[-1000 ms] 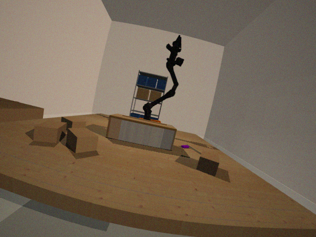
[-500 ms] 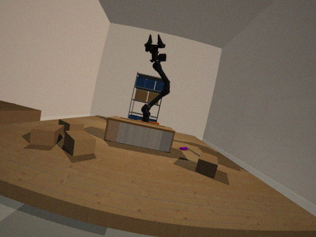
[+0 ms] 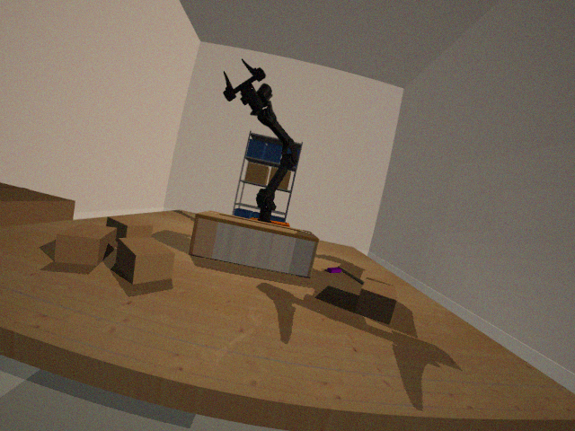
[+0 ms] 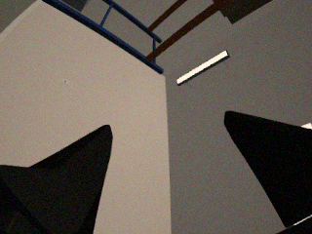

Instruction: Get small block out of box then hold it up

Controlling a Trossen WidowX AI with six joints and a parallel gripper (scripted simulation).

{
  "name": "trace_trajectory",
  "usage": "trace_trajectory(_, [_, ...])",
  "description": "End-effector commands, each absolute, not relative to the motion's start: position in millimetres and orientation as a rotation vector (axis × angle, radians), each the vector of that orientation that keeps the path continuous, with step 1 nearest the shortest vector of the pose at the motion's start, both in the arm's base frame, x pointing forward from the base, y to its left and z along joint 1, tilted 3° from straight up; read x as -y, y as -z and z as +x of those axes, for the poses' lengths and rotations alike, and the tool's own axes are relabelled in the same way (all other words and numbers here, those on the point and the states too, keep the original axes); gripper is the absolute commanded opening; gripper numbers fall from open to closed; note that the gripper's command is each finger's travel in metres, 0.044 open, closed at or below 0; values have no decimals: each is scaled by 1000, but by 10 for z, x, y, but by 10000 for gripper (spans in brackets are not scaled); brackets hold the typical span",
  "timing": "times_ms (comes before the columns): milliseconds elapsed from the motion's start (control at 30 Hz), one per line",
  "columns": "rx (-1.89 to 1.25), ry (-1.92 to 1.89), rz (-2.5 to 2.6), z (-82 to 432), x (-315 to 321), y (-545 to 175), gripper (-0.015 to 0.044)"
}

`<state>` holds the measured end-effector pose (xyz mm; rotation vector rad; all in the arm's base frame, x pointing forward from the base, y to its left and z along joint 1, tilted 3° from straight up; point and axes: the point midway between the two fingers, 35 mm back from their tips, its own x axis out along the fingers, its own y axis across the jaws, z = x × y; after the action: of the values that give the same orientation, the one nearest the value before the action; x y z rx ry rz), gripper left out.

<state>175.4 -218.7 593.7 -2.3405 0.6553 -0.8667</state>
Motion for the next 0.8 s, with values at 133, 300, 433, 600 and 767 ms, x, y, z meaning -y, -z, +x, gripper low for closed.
trace_trajectory(133, [-634, 450, -1957, 2646, 2424, -4814, 400])
trace_trajectory(300, [-675, 208, -1762, 3098, 2274, -4094, 400])
trace_trajectory(433, [-737, 18, -1624, 3370, 2028, -3508, 400])
trace_trajectory(600, [-853, -217, -1478, 3560, 1604, -2780, 400])
trace_trajectory(767, [-1011, -441, -1371, 3548, 1109, -2099, 400])
